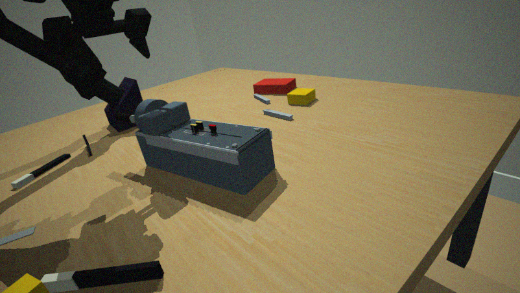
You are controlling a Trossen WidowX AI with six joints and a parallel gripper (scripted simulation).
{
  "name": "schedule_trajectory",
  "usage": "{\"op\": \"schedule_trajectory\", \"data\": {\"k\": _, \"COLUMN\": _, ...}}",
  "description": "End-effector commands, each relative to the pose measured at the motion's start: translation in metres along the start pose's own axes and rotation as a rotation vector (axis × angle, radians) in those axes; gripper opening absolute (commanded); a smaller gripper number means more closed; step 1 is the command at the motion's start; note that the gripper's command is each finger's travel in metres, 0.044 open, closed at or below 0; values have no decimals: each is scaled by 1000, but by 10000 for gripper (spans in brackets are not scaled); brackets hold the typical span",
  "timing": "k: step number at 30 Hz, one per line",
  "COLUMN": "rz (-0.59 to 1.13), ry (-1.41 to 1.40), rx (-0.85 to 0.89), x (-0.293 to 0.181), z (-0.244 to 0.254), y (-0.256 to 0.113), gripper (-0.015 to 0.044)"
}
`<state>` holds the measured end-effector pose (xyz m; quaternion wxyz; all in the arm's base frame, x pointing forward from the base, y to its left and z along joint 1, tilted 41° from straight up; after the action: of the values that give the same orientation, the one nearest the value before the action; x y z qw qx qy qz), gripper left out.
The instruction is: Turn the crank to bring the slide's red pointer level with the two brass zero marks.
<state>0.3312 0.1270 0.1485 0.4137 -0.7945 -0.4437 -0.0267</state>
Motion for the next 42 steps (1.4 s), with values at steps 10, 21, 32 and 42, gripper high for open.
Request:
{"op": "schedule_trajectory", "data": {"k": 10, "rz": 44, "ry": 38, "rx": -90, "x": 43, "z": 24, "y": 44, "gripper": 440}}
{"op": "schedule_trajectory", "data": {"k": 21, "rz": 53, "ry": 50, "rx": -115, "x": 32, "z": 33, "y": 82, "gripper": 440}}
{"op": "schedule_trajectory", "data": {"k": 32, "rz": 51, "ry": 49, "rx": -117, "x": 9, "z": 34, "y": 104, "gripper": 440}}
{"op": "schedule_trajectory", "data": {"k": 42, "rz": 51, "ry": 49, "rx": -117, "x": 9, "z": 34, "y": 104, "gripper": 440}}
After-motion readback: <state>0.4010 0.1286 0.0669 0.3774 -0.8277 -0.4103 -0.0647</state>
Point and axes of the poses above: the point midway between the two fingers, 35 mm back from their tips, its own y axis out along the fingers, its own z axis across the jaws, x = y × z, the point moved 1 cm from there along -y, back along the fingers, and after that the axes turned 1 degree about -y, right-handed, at the moved point
